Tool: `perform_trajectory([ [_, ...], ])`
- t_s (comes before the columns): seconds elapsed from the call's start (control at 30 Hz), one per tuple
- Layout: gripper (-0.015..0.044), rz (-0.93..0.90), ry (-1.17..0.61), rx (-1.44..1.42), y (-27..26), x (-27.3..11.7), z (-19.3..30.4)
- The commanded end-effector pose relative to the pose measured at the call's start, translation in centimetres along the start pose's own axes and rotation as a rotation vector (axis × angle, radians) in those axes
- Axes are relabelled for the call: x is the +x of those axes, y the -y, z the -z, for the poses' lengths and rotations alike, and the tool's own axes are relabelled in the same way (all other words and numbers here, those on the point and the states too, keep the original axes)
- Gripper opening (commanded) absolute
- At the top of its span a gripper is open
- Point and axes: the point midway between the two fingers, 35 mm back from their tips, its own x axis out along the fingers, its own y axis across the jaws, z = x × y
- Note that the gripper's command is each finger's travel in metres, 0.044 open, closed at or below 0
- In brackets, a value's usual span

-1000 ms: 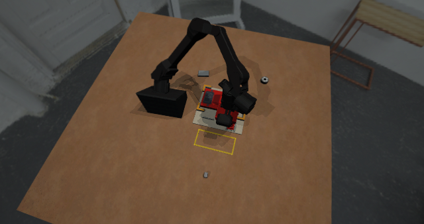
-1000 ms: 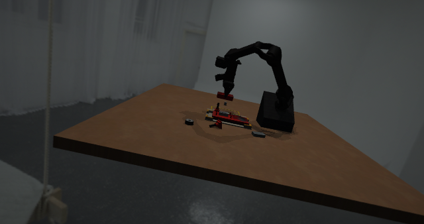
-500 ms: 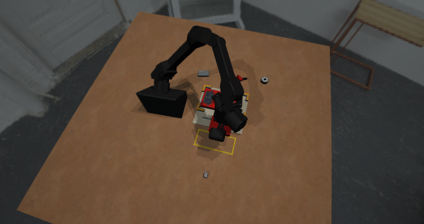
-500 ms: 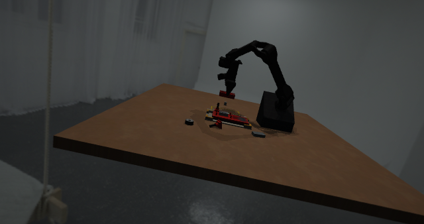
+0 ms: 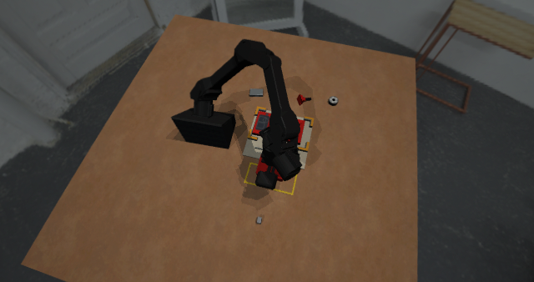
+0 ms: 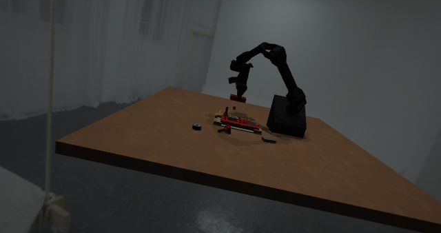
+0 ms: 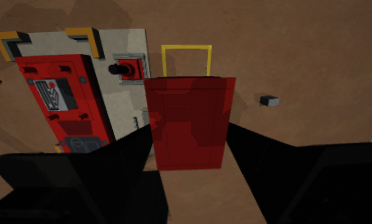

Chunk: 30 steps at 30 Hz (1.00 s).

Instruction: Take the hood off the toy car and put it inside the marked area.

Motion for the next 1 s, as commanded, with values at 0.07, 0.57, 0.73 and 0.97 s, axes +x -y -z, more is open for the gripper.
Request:
perform_trajectory([
  [0.07, 0.0, 0.003, -0.003, -0.004, 0.2, 0.3, 0.0],
  [0.57, 0.0, 0.004, -0.002, -0.004, 0.2, 1.3, 0.0],
  [0.73, 0.0, 0.004, -0.002, -0.004, 0.2, 1.6, -0.1],
  [0.97, 0.0, 0.004, -0.002, -0.004, 0.2, 2.1, -0.1],
])
